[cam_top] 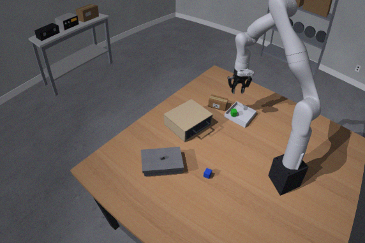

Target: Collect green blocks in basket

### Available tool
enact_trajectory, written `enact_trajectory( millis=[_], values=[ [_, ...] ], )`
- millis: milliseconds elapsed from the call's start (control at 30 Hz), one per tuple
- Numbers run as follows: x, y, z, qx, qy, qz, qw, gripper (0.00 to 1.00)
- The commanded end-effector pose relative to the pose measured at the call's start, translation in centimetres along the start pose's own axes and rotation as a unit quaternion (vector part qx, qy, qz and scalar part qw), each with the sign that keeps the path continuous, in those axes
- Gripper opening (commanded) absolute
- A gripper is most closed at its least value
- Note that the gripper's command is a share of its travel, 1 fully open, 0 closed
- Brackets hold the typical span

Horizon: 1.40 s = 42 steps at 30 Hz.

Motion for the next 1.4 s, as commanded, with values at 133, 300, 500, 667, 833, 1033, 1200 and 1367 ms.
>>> enact_trajectory(
  millis=[133,300,500,667,833,1033,1200,1367],
  values=[
    [0.0,0.1,1.2,0.020,0.001,0.001,1.000,0.54],
    [-0.4,-0.1,6.2,0.102,0.002,0.007,0.995,0.54],
    [-0.8,-2.0,15.9,0.277,0.003,0.015,0.961,0.54],
    [-0.8,-3.7,20.1,0.363,0.003,0.015,0.932,0.54],
    [-0.8,-8.4,28.7,0.523,0.002,0.013,0.852,0.54],
    [-0.4,-14.2,35.7,0.659,0.001,0.005,0.752,0.54],
    [-0.2,-18.3,40.0,0.702,0.000,0.001,0.712,0.54],
    [0.0,-23.8,45.7,0.718,0.000,-0.001,0.696,0.54]
  ],
)
Point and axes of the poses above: the point where the finger pads meet when closed, its own x axis back along the fingers, its own z axis across the jaws, y = z × x, the point moved 7 cm from there along x, back along the fingers, and after that the axes turned 8 degrees about x, right-handed, at the moved point
